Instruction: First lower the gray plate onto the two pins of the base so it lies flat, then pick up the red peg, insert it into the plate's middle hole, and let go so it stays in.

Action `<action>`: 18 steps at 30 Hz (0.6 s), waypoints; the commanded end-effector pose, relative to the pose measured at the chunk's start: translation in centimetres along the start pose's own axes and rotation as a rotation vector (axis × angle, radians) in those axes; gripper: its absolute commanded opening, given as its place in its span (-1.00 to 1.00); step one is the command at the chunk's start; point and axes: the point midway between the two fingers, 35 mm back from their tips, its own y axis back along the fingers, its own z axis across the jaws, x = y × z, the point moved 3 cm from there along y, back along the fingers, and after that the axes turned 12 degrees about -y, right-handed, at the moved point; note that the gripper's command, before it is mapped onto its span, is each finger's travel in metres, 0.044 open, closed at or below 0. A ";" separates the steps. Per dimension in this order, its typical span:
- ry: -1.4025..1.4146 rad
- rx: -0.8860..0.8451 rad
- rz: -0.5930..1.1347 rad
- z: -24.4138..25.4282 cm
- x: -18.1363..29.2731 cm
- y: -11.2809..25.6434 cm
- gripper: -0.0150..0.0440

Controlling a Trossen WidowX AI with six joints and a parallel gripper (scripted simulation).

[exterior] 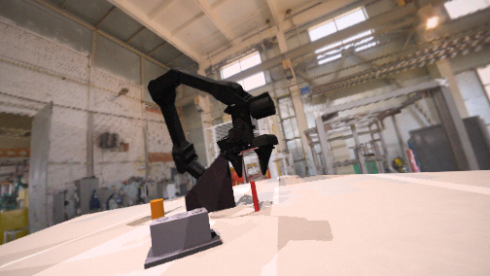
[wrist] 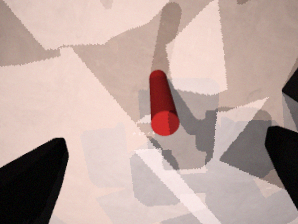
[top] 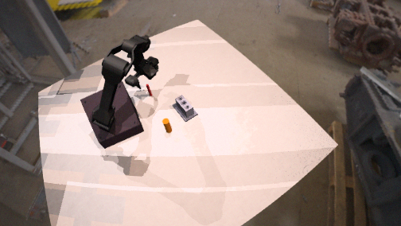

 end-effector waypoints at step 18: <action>0.008 0.000 -0.006 0.1 0.0 -3.5 1.00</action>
